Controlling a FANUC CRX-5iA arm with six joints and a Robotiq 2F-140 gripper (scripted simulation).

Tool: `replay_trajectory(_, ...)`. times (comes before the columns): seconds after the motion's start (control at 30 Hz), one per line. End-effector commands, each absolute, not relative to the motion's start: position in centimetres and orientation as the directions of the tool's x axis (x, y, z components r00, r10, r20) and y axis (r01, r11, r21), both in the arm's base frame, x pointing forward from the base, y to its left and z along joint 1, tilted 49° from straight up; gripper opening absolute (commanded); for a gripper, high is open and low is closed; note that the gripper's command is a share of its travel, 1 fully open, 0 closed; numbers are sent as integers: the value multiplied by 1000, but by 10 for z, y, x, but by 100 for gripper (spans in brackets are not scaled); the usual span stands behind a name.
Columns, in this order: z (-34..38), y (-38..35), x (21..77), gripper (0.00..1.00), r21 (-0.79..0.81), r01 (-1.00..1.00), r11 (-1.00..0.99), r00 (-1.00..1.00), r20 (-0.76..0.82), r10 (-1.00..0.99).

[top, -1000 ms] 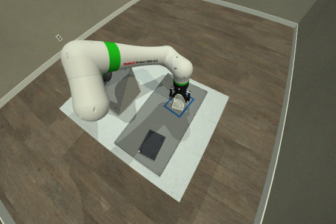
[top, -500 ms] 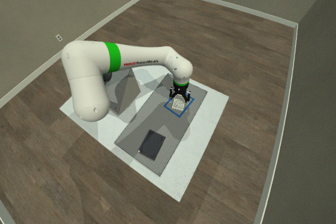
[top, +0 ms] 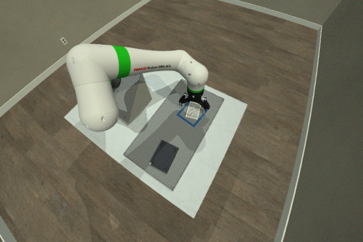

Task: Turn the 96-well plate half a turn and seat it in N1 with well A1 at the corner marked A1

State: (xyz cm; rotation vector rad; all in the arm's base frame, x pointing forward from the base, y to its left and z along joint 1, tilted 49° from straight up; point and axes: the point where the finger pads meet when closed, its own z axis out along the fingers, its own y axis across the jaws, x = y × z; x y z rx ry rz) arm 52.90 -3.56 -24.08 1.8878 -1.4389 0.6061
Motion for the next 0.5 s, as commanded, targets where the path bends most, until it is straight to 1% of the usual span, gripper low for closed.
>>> replay_trajectory(0.0, -241, -35, 529, 100, 234, -959, -160, 281, 712, -644)
replay_trajectory(0.47, -227, -19, 530, 100, 234, -959, -160, 281, 712, -644)
